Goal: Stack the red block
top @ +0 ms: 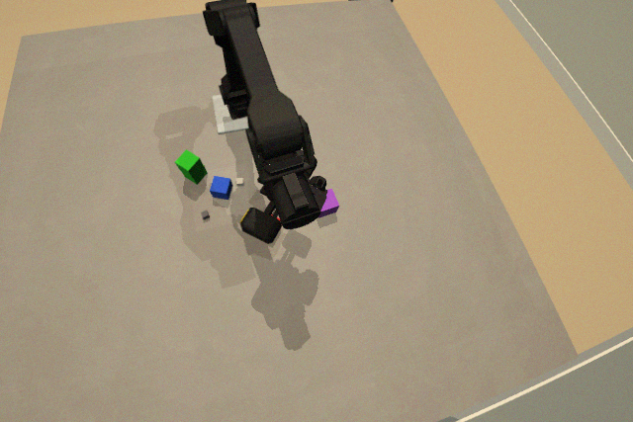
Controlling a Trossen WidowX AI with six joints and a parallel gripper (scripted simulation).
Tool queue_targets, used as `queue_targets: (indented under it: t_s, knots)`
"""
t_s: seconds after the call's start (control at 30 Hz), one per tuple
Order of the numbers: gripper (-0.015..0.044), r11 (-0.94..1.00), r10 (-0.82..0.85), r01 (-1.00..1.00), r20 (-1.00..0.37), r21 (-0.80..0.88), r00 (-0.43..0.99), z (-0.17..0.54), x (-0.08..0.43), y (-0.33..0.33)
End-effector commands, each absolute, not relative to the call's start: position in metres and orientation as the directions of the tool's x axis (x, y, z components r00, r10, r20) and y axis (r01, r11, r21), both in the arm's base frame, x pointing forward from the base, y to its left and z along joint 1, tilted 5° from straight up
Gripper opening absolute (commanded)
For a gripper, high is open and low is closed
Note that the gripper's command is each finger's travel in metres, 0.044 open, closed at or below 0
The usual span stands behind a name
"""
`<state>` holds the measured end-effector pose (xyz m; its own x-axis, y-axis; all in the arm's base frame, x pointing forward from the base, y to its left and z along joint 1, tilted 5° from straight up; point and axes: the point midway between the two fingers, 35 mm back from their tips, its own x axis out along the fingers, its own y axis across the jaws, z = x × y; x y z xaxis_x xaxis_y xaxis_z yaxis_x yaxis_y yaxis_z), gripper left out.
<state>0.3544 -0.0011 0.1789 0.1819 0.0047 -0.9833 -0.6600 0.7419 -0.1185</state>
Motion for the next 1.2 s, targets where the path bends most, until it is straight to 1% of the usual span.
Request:
queue_targets:
  t_s: [0.0,0.27,0.57,1.17]
  knots:
    - [0.0440,0.749,-0.010,-0.658,-0.994,-0.078,0.107,0.170,0.350,-0.026]
    - [0.0440,0.749,-0.010,-0.658,-0.994,-0.078,0.107,0.163,0.350,-0.029]
    - [0.0440,0.749,-0.010,-0.658,-0.994,-0.078,0.107,0.116,0.354,-0.030]
    - [0.0440,0.749,-0.010,-0.658,-0.994,-0.078,0.107,0.095,0.356,-0.032]
